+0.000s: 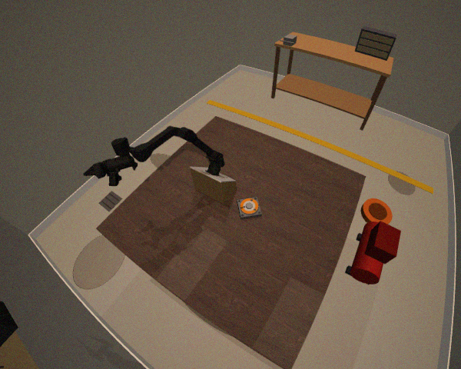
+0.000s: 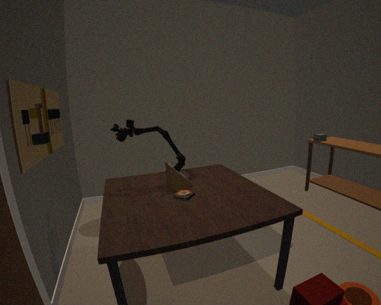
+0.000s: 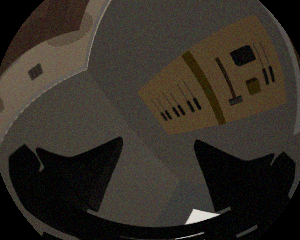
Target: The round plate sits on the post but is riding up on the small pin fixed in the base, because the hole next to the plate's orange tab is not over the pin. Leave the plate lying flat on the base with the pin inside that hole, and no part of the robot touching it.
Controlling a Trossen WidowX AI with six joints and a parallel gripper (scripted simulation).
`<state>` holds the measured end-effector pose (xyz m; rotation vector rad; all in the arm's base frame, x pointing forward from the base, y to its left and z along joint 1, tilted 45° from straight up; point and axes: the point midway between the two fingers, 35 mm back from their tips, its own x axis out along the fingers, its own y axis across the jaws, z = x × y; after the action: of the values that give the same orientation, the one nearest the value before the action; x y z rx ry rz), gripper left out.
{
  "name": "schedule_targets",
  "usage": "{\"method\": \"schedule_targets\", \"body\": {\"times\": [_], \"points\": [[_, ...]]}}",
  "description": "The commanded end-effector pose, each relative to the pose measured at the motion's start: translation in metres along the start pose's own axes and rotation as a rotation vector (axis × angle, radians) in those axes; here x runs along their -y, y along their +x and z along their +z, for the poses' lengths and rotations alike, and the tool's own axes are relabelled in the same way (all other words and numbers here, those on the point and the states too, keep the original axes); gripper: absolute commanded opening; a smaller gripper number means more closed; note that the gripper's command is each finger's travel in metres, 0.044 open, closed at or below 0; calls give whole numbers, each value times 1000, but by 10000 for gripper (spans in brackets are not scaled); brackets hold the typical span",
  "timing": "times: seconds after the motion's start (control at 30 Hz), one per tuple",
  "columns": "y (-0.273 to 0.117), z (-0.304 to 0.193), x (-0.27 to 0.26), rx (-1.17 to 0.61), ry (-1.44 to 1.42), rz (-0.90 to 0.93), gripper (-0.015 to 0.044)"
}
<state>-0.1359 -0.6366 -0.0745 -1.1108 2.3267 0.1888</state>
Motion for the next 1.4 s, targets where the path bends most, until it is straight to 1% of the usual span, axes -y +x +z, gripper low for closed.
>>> {"method": "schedule_targets", "body": {"times": [0.0,0.03,0.1,0.3,0.37,0.47,0.5,0.53,0.57,0.63,0.77,0.8,0.83,0.9,1.03,1.07,1.1,1.17,1.3,1.37], "points": [[-3,3,4,10,4,-9,374],[-11,13,17,39,17,-37,347],[-41,45,54,142,56,-114,295],[-91,94,98,304,107,-196,137],[-128,128,119,419,138,-230,85],[-173,164,136,552,168,-247,6],[-189,177,140,598,177,-248,0],[-193,180,141,610,181,-246,0],[-205,190,143,644,192,-242,0],[-248,222,146,761,228,-213,0],[-312,264,140,927,247,-148,0],[-317,267,139,939,248,-141,0],[-332,276,136,974,249,-121,0],[-375,300,121,1075,251,-46,0],[-440,332,89,1204,245,104,0],[-444,334,87,1212,244,115,0],[-456,339,79,1232,241,149,0],[-497,353,49,1289,231,278,0],[-553,367,-4,1331,209,498,0],[-565,368,-19,1332,204,556,0]]}}
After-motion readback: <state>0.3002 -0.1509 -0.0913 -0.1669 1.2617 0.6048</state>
